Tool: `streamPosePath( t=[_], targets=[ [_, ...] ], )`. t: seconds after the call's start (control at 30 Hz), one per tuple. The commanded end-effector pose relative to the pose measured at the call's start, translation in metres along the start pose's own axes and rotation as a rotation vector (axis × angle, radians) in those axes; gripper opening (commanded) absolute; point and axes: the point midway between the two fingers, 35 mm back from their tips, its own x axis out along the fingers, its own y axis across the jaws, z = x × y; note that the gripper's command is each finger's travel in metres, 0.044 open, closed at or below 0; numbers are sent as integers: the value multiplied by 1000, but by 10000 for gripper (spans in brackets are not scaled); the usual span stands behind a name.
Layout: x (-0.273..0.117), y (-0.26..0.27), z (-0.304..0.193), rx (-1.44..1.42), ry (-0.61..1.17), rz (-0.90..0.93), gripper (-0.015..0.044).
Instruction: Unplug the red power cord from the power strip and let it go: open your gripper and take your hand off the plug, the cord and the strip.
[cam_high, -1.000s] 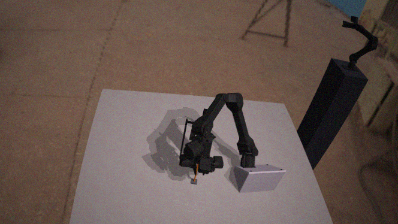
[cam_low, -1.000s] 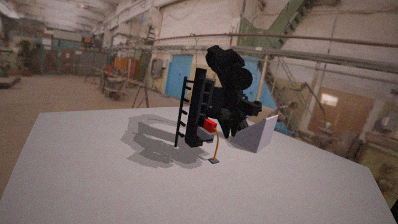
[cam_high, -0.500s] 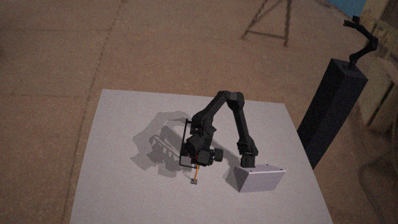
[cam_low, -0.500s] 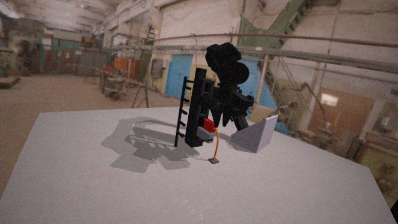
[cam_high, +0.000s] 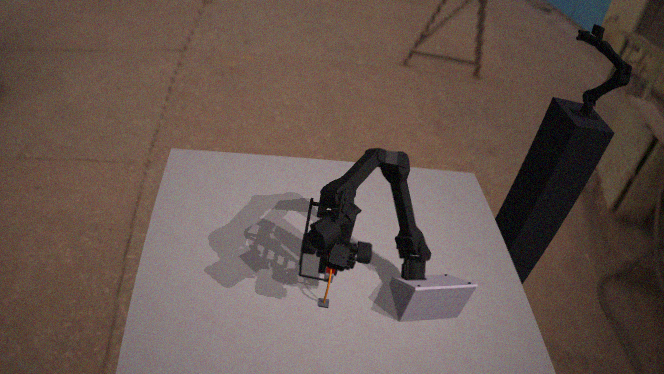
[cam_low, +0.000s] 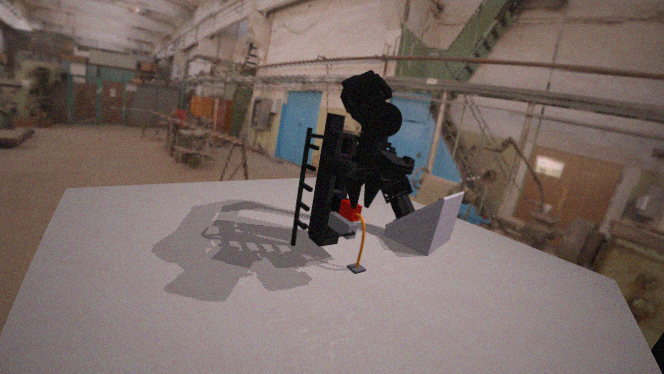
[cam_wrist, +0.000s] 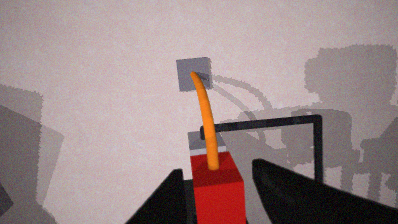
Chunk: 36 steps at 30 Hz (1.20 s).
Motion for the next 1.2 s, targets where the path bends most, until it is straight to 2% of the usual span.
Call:
streamPosePath(
  t=[0.0, 0.73, 0.87, 1.17],
  targets=[
    [0, 0, -8, -5, 4, -5, 160],
    [12, 0, -19, -5, 5, -5, 160],
    [10, 0, -18, 0, 2, 1, 55],
    [10, 0, -18, 0, 2, 1, 0]
  ],
)
